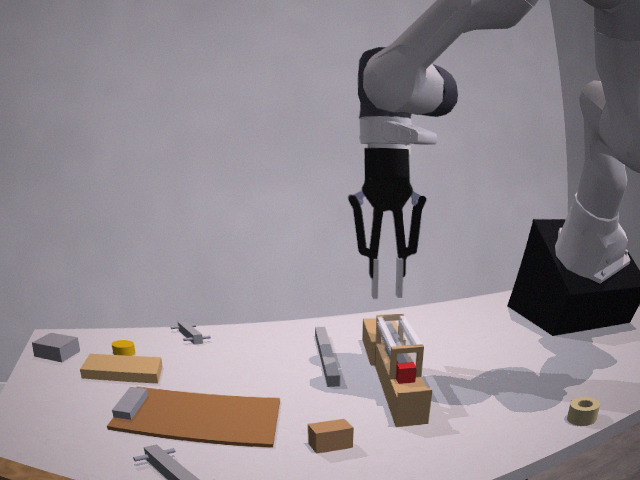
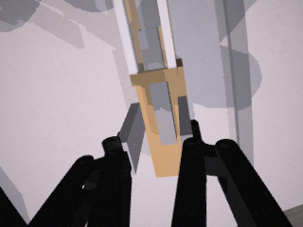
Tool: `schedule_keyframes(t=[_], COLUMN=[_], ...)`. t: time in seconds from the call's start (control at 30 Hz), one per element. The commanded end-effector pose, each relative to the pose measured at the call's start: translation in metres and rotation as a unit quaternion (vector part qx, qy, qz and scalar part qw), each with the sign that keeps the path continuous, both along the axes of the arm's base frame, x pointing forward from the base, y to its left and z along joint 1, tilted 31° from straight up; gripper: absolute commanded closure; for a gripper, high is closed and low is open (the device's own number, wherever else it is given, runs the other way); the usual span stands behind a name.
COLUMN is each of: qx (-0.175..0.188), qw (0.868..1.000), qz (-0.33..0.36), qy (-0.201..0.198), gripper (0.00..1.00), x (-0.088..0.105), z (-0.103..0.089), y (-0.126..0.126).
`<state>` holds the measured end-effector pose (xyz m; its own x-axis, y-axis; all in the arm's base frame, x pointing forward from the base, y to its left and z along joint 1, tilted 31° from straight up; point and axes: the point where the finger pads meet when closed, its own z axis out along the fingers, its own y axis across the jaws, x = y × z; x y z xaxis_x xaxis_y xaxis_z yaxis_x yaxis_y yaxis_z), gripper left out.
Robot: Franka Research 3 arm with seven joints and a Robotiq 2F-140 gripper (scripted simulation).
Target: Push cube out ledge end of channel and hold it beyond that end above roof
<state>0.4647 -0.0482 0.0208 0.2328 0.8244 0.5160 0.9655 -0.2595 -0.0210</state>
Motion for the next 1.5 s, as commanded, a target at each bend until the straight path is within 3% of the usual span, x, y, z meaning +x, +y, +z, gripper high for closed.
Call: schedule_keyframes(t=[0.0,0.2,0.23,0.27,0.4,0.47,0.7,0.9,1.47], qx=[0.001,0.001,0.001,0.001,0.001,0.001,0.001,0.001,0.001], qw=[1.000,1.000,1.000,1.000,1.000,1.000,1.000,1.000,1.000], qz=[-0.002,-0.002,-0.002,-0.002,-0.003,-0.002,-0.002,-0.002,-0.002], qy=[0.003,0.003,0.003,0.003,0.003,0.003,0.003,0.003,0.003], gripper=[0.77,0.77,1.00,1.00,1.00,1.00,1.00,1.00,1.00], x=[-0.001,-0.001,-0.001,-0.002,-0.020,-0.026,-0.025,-0.021,-0.019], z=[0.000,0.000,0.000,-0.003,-0.037,-0.046,-0.055,-0.084,-0.103], y=[0.000,0.000,-0.001,-0.005,-0.059,-0.073,-0.069,-0.052,-0.041])
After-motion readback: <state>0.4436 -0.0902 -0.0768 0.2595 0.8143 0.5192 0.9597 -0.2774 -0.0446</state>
